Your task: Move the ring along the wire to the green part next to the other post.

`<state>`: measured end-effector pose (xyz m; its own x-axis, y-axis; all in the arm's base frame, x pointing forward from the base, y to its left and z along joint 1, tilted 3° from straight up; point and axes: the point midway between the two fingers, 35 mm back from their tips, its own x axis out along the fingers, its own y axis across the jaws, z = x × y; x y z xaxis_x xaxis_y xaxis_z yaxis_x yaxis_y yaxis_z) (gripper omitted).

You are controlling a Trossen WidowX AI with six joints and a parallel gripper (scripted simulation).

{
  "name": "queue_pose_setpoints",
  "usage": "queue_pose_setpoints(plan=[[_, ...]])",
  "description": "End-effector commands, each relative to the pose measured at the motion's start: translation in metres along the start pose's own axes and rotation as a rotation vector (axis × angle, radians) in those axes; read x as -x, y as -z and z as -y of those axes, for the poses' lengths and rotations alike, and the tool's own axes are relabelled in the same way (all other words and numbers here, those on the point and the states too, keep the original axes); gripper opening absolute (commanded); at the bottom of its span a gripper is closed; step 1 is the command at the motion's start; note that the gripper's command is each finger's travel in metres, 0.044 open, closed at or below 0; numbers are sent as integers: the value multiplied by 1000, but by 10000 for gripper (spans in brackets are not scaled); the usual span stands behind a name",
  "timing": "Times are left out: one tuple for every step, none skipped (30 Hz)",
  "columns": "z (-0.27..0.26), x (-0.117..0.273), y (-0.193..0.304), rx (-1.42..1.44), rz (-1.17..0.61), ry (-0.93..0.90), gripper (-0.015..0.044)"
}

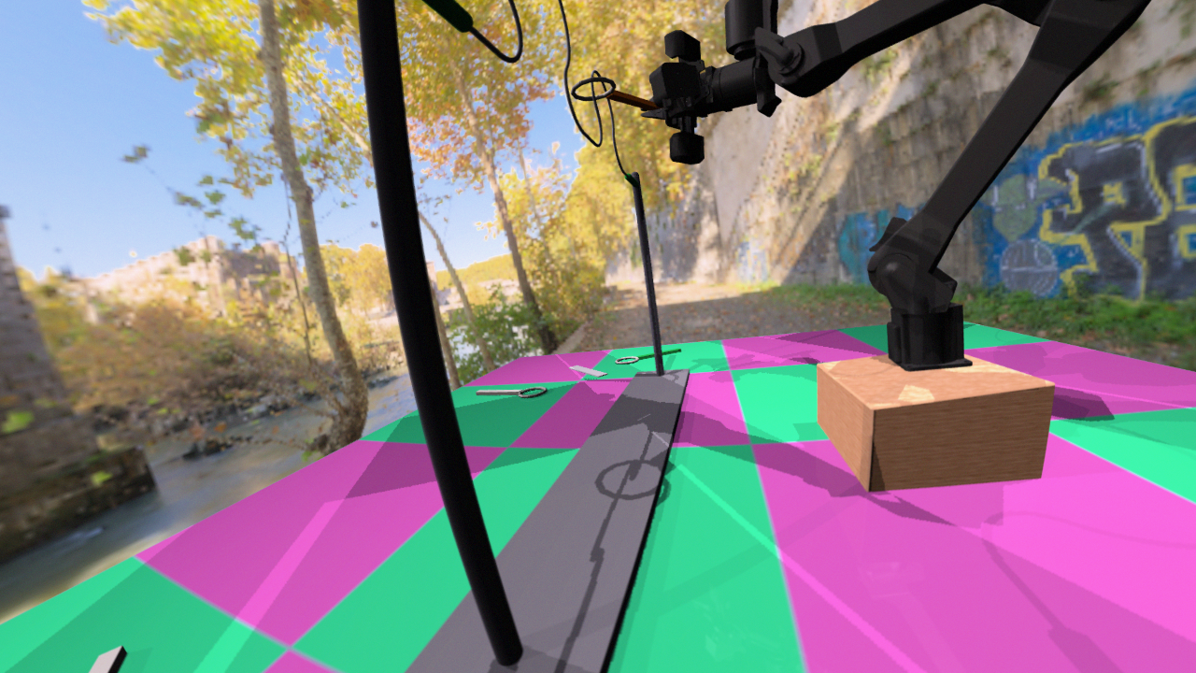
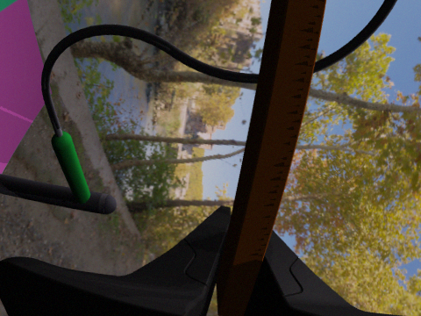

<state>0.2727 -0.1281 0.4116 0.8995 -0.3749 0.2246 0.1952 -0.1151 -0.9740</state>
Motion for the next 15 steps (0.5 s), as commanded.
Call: queue_pose_setpoints(plan=[[0, -1, 0, 56, 9, 23, -150], [1, -1, 0, 69, 11, 30, -150], [1, -1, 0, 81, 12, 37, -150], [2, -1, 0, 93, 14, 44, -150], [3, -1, 0, 104, 16, 50, -150], [4, -1, 0, 115, 17, 56, -150], [4, -1, -1, 126, 18, 63, -150], [5, -2, -1, 137, 20, 69, -150], [5, -2, -1, 146, 21, 74, -150], [6, -2, -1, 155, 22, 79, -150], [6, -2, -1, 163, 23, 84, -150], [6, -2, -1, 171, 24, 88, -150], [7, -2, -1, 179, 25, 93, -150], [7, -2, -1, 187, 26, 98, -150], [7, -2, -1, 193, 27, 101, -150]])
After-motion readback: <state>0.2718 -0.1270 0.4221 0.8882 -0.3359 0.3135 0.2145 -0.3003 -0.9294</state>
